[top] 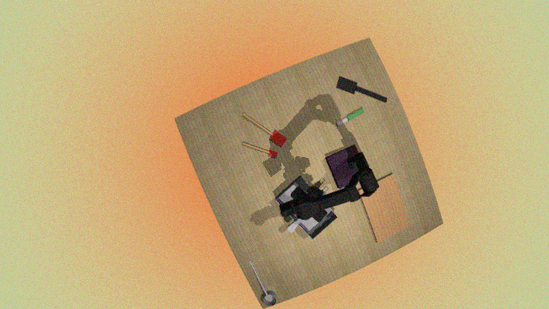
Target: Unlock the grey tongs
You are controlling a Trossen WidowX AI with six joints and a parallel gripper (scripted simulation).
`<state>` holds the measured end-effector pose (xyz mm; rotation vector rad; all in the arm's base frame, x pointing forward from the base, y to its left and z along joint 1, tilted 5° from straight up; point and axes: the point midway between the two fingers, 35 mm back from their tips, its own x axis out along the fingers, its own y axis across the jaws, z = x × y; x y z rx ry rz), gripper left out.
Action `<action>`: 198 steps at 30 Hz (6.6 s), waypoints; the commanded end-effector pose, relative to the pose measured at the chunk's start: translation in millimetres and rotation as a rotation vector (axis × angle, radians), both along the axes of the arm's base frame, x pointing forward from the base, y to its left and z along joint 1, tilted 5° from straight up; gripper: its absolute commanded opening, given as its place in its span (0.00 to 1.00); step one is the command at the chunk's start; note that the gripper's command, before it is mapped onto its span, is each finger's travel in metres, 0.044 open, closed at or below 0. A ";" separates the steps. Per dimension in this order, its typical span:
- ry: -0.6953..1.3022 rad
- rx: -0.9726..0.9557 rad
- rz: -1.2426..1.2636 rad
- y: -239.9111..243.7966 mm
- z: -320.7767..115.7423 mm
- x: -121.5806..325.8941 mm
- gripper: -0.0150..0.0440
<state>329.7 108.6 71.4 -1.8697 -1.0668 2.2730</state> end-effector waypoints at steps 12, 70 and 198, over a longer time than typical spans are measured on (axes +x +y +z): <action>0.005 0.000 -0.004 11.4 -22.2 -6.7 0.69; 0.006 0.002 -0.003 26.9 24.0 -14.2 0.00; -0.659 0.860 3.475 176.6 65.8 -112.2 0.00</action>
